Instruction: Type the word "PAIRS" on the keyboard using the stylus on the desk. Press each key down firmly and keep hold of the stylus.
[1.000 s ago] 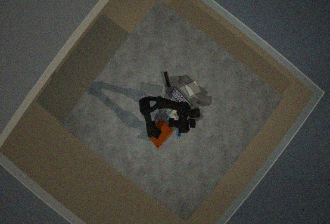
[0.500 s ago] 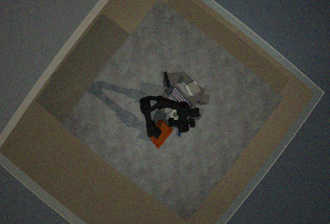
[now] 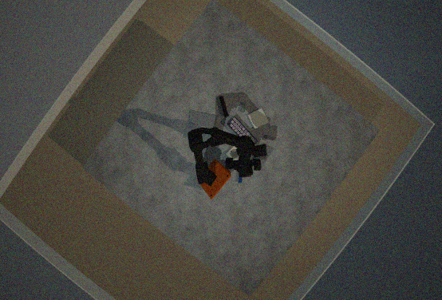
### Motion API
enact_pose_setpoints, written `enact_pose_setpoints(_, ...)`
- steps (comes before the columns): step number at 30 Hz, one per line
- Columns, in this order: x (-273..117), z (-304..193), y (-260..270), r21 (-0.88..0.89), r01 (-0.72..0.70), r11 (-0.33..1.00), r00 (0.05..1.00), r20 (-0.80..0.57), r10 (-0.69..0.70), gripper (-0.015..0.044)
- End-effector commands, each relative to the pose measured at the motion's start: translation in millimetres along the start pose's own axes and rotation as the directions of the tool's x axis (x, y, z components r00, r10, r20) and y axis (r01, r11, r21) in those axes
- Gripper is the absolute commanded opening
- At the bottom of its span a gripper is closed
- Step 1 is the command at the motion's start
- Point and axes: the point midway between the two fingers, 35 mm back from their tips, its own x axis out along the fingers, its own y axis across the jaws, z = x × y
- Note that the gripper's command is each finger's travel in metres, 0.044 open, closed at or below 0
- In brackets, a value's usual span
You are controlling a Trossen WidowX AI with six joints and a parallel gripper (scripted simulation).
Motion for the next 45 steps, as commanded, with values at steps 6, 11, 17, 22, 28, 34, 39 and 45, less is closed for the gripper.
enact_pose_setpoints(6, 6, -4, 0, 0.003, 0.005, 1.000, 1.000, -0.002, -0.005, 0.0150)
enact_pose_setpoints(11, 9, -6, 0, 0.003, 0.005, 1.000, 1.000, -0.002, -0.005, 0.0150)
enact_pose_setpoints(17, 12, -9, 0, 0.003, 0.006, 1.000, 1.000, -0.002, -0.006, 0.0150)
enact_pose_setpoints(22, 14, -10, 0, 0.003, 0.006, 1.000, 1.000, -0.003, -0.006, 0.0150)
enact_pose_setpoints(28, 16, -13, 0, 0.003, 0.006, 1.000, 1.000, -0.003, -0.006, 0.0150)
enact_pose_setpoints(34, 14, -11, 1, 0.000, 0.000, 1.000, 1.000, -0.001, 0.000, 0.0150)
enact_pose_setpoints(39, -20, 18, 0, 0.004, 0.005, 1.000, 1.000, -0.001, -0.005, 0.0150)
enact_pose_setpoints(45, -20, 18, 0, 0.004, 0.005, 1.000, 1.000, -0.001, -0.005, 0.0150)
